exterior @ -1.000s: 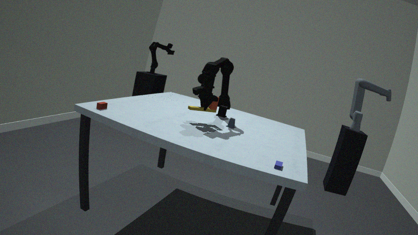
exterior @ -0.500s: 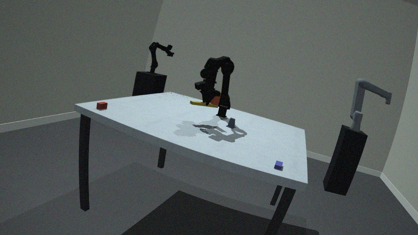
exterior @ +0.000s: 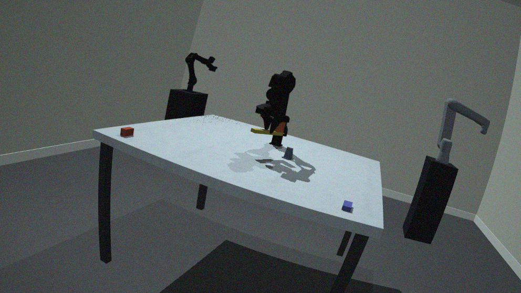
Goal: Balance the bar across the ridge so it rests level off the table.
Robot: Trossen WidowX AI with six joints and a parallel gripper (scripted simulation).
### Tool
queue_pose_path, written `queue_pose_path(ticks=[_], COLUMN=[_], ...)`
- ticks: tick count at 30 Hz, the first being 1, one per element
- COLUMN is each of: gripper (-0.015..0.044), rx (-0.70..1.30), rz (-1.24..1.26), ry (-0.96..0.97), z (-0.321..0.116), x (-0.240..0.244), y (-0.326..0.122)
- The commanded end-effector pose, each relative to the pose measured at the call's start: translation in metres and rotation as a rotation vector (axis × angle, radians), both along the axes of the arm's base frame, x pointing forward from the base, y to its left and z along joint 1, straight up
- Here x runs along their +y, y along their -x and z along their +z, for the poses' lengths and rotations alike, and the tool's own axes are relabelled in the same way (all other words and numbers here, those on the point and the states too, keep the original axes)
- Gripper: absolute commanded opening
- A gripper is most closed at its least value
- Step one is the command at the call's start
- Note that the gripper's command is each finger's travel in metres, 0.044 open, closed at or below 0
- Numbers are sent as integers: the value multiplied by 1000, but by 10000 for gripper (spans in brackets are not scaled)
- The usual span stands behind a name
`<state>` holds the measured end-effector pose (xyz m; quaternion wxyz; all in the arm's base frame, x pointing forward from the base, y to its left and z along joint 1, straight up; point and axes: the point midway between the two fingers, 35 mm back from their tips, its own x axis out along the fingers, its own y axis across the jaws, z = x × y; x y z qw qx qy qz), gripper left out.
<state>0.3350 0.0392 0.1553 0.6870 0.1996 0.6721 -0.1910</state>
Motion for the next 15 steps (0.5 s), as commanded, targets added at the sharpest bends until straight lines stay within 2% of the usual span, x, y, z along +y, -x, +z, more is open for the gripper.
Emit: queue_pose_path(ticks=[1,15], gripper=[0,0], rx=[-6,-5], rz=[35,184], ry=[2,2], z=[2,1], x=[12,59], y=[7,34])
